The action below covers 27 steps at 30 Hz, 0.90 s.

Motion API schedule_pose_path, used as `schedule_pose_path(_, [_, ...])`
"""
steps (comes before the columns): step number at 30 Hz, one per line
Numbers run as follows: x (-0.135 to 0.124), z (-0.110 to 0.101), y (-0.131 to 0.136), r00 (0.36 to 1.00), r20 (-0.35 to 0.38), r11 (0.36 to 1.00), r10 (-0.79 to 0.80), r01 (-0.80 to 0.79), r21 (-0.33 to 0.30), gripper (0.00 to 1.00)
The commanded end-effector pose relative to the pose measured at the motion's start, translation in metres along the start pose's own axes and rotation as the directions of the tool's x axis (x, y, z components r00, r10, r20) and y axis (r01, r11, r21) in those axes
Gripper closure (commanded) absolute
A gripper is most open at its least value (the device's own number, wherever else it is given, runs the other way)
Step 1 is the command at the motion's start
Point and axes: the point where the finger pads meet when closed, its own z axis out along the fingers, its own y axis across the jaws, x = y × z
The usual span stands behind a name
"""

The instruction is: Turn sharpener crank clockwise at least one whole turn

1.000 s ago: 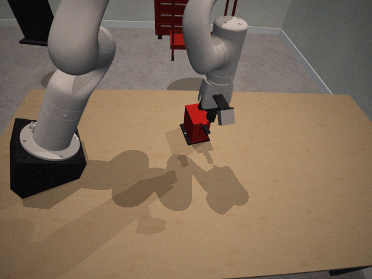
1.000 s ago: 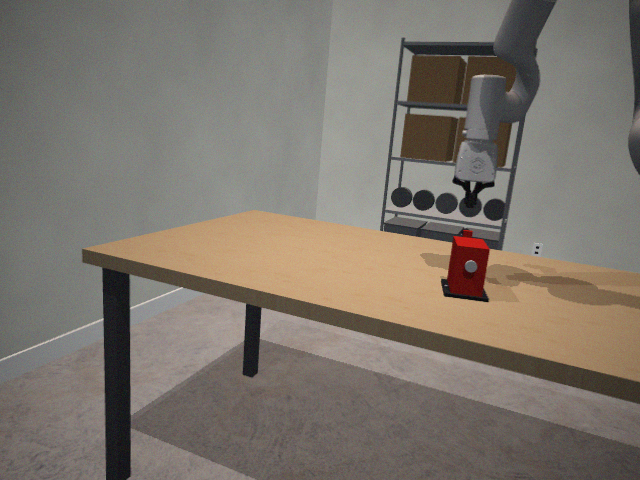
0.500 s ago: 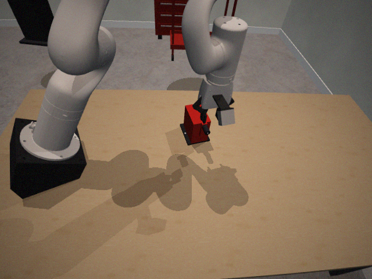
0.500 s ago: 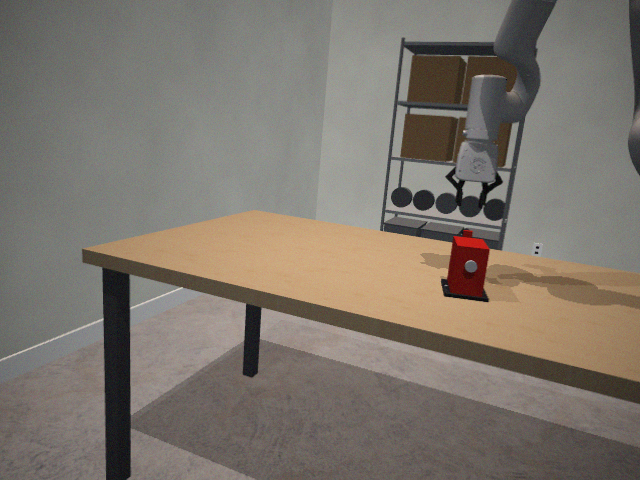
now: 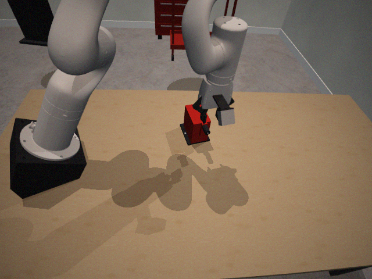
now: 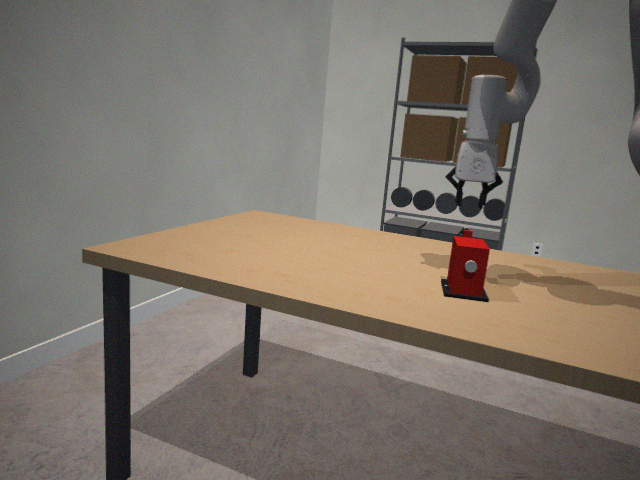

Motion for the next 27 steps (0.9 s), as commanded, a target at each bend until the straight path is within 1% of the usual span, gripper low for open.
schedule_pose_path(1, [0.000,0.000,-0.001,1.000,-0.001,1.000,0.000,0.000,0.001,0.46])
schedule_pose_path(15, [0.000,0.001,-0.001,1.000,0.000,1.000,-0.001,0.001,0.002,0.46])
schedule_pose_path(21, [0.000,0.003,-0.001,1.000,0.000,1.000,-0.001,0.001,0.002,0.46])
schedule_pose_path(27, [0.000,0.010,-0.001,1.000,0.000,1.000,-0.001,0.001,0.002,0.46])
